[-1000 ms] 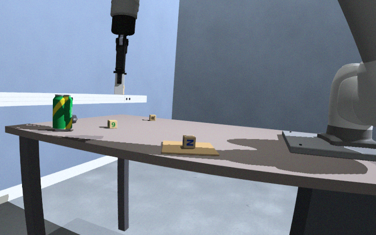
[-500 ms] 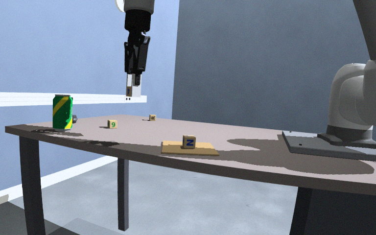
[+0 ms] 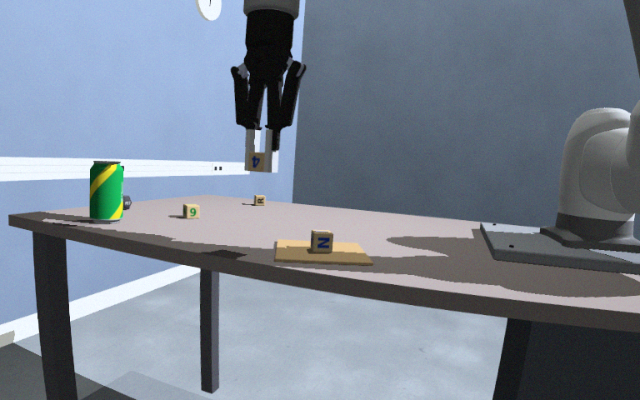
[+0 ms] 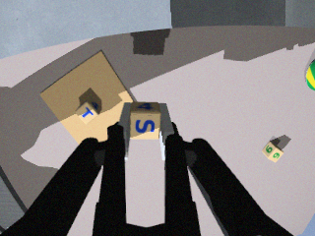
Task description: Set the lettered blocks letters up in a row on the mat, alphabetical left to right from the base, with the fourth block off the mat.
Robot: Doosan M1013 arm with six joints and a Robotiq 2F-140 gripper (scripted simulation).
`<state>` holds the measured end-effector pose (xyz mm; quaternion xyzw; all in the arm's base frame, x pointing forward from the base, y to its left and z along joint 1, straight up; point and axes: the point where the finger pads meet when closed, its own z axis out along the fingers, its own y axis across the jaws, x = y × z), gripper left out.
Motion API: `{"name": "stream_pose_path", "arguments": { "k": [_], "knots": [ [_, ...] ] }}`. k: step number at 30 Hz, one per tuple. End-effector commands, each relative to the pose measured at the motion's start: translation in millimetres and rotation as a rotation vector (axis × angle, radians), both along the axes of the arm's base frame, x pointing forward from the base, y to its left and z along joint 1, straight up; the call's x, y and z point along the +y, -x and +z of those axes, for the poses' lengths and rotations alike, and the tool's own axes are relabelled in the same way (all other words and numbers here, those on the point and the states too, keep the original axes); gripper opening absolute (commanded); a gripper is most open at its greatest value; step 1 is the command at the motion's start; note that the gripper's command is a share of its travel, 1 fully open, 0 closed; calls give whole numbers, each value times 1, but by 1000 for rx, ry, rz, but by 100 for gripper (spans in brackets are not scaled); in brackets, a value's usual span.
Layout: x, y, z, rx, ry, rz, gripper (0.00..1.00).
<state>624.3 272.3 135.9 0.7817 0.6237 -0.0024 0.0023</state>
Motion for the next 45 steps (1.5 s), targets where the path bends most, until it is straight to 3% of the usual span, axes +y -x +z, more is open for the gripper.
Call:
{"name": "stream_pose_path", "arguments": {
  "k": [1, 21, 45],
  "knots": [
    [8, 24, -2, -1, -6, 139, 24],
    [26, 119, -15, 0, -6, 656, 24],
    [26, 123, -24, 0, -6, 679, 24]
  ]
}}
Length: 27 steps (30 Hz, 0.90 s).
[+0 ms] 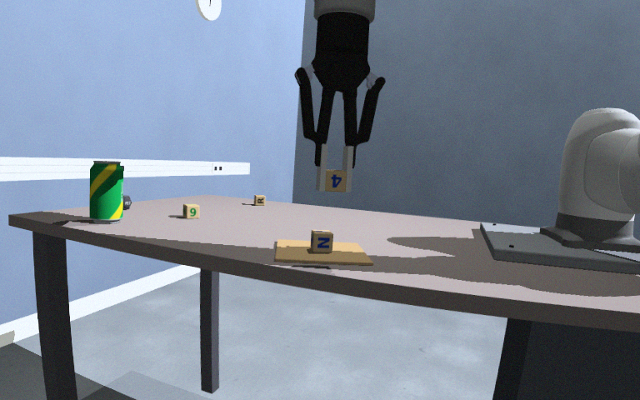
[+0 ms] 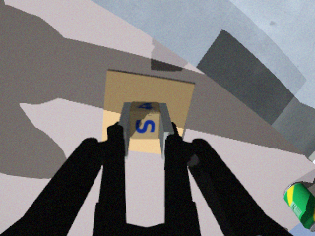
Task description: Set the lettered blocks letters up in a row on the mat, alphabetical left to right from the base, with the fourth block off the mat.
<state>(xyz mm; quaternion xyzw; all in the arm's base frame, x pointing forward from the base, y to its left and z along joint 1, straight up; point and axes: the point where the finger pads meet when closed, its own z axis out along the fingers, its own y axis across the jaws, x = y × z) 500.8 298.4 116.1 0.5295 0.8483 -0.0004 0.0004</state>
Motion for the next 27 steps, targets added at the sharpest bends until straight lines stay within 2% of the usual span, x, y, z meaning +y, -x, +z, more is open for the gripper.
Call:
{"name": "stream_pose_path", "arguments": {
  "k": [1, 5, 19, 27],
  "knots": [
    [0, 0, -7, -1, -1, 0, 24],
    [0, 0, -14, -1, -1, 0, 24],
    [0, -1, -78, -1, -1, 0, 24],
    [0, -1, -91, -1, -1, 0, 24]
  ]
}}
